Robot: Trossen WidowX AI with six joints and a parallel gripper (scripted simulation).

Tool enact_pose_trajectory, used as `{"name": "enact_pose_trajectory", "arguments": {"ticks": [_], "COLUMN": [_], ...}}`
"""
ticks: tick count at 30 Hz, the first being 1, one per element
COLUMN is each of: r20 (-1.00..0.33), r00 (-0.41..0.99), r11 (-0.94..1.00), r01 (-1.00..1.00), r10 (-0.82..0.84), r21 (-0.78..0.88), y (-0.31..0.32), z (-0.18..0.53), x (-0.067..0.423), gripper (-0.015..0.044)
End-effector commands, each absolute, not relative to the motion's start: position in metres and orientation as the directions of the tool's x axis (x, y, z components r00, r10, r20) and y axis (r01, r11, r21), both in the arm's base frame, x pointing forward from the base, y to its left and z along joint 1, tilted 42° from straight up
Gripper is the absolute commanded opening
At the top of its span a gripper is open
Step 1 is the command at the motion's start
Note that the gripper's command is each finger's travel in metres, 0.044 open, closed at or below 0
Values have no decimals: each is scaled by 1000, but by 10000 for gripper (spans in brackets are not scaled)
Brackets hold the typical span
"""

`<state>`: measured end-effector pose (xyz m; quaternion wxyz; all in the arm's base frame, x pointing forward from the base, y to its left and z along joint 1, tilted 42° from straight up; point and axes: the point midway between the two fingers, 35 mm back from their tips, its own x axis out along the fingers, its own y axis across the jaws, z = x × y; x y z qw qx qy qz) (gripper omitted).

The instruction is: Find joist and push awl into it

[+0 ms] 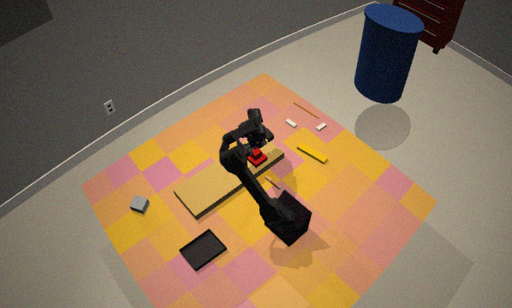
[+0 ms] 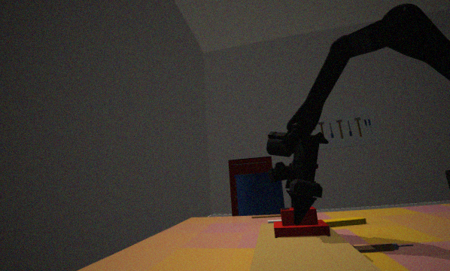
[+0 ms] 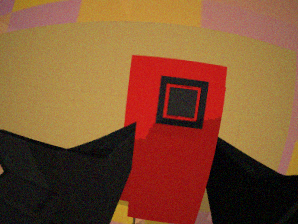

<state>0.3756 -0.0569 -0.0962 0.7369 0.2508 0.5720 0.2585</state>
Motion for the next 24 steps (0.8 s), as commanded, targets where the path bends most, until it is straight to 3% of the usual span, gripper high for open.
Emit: {"name": "enact_pose_trajectory", "arguments": {"ticks": [1,24], "r20": [-717,-719], "r00": [209,210], "r11": [744,746], "r01": [-94,-95], "r10": [665,662], "r21": [662,659], "y": [-66,-105], "z": [-104,-138], "x": [376,381], "gripper": [0,0]}}
